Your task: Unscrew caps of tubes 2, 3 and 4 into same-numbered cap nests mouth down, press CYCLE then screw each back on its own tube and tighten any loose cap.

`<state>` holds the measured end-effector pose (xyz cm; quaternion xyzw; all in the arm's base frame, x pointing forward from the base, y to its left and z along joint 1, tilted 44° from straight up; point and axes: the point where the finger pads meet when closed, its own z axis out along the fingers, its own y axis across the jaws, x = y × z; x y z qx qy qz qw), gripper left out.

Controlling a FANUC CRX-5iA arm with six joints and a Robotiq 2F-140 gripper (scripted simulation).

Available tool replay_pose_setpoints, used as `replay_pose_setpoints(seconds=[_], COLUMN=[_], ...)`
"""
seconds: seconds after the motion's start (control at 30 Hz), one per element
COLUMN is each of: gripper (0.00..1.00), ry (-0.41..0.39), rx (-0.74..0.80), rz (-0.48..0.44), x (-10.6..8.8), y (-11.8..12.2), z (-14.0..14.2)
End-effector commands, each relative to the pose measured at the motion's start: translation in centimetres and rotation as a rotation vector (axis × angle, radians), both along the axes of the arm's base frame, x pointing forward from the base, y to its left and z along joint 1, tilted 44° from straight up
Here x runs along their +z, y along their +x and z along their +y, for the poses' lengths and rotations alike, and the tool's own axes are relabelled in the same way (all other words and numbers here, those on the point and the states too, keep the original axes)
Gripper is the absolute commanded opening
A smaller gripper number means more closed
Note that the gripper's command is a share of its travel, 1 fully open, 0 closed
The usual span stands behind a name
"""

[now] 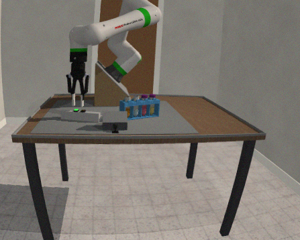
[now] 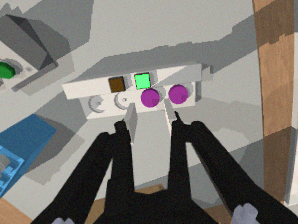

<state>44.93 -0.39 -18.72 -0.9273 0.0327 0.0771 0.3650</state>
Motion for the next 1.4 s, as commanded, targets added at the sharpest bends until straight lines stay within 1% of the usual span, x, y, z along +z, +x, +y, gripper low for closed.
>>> replay_pose_setpoints(seconds=[0.0, 0.03, 0.23, 1.27, 1.3, 1.37], gripper=[0.29, 0.29, 0.29, 0.29, 0.00, 0.00], ry=[0.000, 0.000, 0.000, 0.000, 0.000, 0.000], rx=[0.000, 0.000, 0.000, 0.000, 0.000, 0.000], rz=[-0.001, -0.001, -0.001, -0.001, -0.001, -0.001], x=[-0.7, -0.7, -2.8, -3.5, -3.5, -3.5], y=[-0.1, -0.1, -0.4, -0.5, -0.5, -0.5], z=[0.6, 0.6, 2.6, 3.3, 3.3, 3.3])
